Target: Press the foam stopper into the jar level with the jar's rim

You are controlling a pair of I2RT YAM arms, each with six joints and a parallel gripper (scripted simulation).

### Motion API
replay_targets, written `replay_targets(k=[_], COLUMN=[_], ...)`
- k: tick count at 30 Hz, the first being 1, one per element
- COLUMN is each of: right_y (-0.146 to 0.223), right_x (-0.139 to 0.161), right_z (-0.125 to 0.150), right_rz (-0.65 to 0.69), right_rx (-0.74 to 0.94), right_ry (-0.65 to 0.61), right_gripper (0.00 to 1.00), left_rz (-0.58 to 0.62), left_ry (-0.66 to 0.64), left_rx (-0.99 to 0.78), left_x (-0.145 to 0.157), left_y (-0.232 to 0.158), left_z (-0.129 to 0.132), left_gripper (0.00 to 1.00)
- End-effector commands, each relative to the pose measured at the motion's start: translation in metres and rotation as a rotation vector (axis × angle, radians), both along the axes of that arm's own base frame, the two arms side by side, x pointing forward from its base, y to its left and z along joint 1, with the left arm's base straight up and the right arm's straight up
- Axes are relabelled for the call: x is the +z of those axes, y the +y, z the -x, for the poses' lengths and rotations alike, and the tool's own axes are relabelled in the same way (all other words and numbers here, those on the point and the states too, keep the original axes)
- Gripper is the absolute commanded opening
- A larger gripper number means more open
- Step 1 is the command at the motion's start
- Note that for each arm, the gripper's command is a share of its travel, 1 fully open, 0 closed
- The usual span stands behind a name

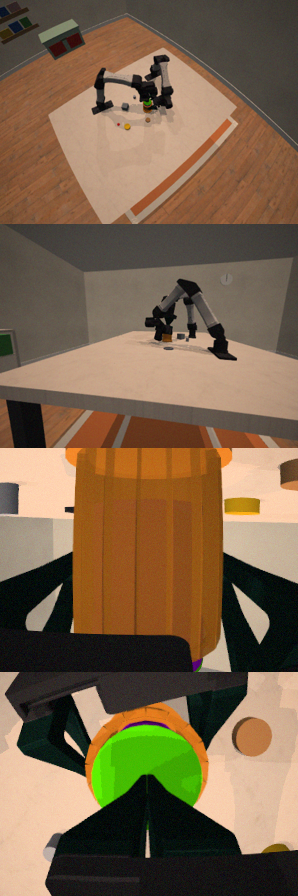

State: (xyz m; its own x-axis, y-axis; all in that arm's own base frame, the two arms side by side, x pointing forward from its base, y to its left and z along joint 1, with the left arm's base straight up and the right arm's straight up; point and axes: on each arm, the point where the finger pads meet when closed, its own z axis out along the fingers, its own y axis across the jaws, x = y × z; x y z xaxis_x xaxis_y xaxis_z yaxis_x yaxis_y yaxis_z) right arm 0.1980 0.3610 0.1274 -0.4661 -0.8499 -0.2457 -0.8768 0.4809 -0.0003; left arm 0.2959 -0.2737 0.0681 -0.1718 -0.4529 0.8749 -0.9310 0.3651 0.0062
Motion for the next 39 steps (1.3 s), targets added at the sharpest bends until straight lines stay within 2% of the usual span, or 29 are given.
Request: replay_targets(k=[1,15,16,19,32,33,34,39], right_y=[0.0,-0.003,0.003,-0.004,-0.003,-0.002,-0.008,-0.003], right_x=[0.0,-0.01,0.0,-0.013,-0.021,-0.012,-0.025,-0.024], right_z=[-0.003,-0.001,-0.003,-0.001,0.0,0.0,0.002,0.0], right_rz=[-0.01,0.007,-0.019,0.013,0.025,0.01,0.043,0.026], right_rx=[0.0,0.002,0.002,0.002,0.003,0.002,0.003,0.003], right_ry=[-0.011,-0.001,-0.013,0.003,0.01,0.003,0.02,0.011], right_gripper=[0.0,0.0,0.0,0.0,0.0,0.0,0.0,0.0], left_rz=[0.038,0.038,0.038,0.038,0.038,0.038,0.038,0.038], left_ry=[-0.046,-0.046,-0.046,-0.046,-0.046,-0.046,-0.046,-0.046], left_rx=[0.006,0.006,0.006,0.006,0.006,0.006,0.006,0.006], left_x=[0.019,0.019,0.019,0.019,0.019,0.019,0.019,0.019], left_y=[0.0,0.0,0.0,0.0,0.0,0.0,0.0,0.0], left_z=[-0.012,-0.012,-0.012,-0.012,-0.012,-0.012,-0.012,-0.012], left_gripper=[0.64,0.64,0.64,0.64,0.64,0.64,0.64,0.64])
